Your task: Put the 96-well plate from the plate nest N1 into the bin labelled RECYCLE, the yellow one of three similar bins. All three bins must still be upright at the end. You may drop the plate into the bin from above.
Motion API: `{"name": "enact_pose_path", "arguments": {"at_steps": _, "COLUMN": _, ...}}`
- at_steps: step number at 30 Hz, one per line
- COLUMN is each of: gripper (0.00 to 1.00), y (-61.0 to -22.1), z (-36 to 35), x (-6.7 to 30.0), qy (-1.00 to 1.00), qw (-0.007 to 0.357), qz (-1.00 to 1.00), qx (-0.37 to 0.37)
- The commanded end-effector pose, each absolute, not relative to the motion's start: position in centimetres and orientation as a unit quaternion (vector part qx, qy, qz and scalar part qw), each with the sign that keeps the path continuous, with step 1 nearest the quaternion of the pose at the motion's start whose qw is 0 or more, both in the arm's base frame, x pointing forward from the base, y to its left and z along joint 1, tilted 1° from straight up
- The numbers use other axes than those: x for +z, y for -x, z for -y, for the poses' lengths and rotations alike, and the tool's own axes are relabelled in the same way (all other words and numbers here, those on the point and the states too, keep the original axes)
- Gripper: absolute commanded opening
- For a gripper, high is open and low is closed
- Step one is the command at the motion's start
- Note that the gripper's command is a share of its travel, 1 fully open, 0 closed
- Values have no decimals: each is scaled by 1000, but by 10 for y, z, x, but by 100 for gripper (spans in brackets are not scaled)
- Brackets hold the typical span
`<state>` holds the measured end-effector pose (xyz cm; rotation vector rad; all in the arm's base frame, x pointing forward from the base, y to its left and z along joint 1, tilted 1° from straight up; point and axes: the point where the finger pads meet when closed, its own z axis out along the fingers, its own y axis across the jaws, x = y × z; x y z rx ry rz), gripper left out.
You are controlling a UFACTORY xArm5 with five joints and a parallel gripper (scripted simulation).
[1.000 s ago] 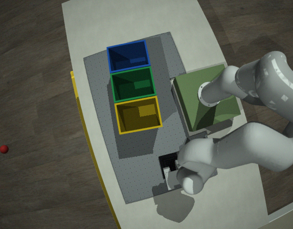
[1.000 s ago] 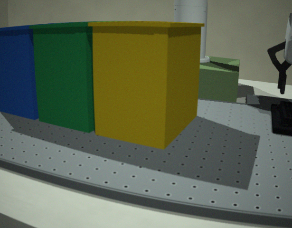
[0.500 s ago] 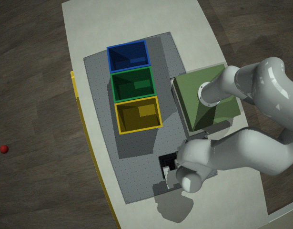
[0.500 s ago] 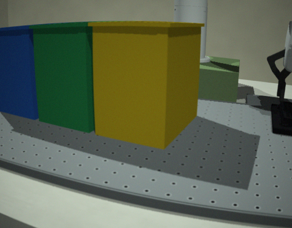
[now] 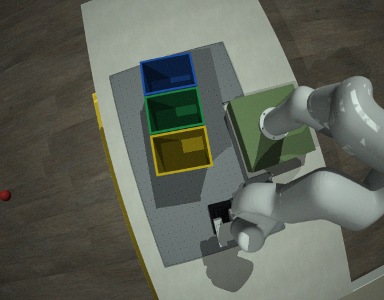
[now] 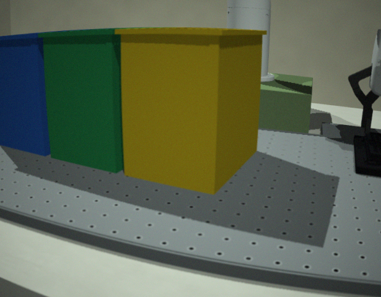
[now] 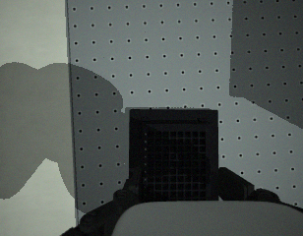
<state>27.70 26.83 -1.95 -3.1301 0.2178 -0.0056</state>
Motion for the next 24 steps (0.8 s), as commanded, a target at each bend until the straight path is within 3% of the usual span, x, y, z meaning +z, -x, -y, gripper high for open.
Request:
{"name": "enact_pose_path", "arguments": {"at_steps": 1, "gripper": 100, "y": -278, "z": -269, "x": -21, "qy": 998, "qw": 3, "qz": -69, "qx": -3}}
{"name": "enact_pose_path", "arguments": {"at_steps": 24, "gripper": 100, "y": -278, "z": -269, "x": -35, "qy": 998, "qw": 3, "qz": -69, "qx": -3}}
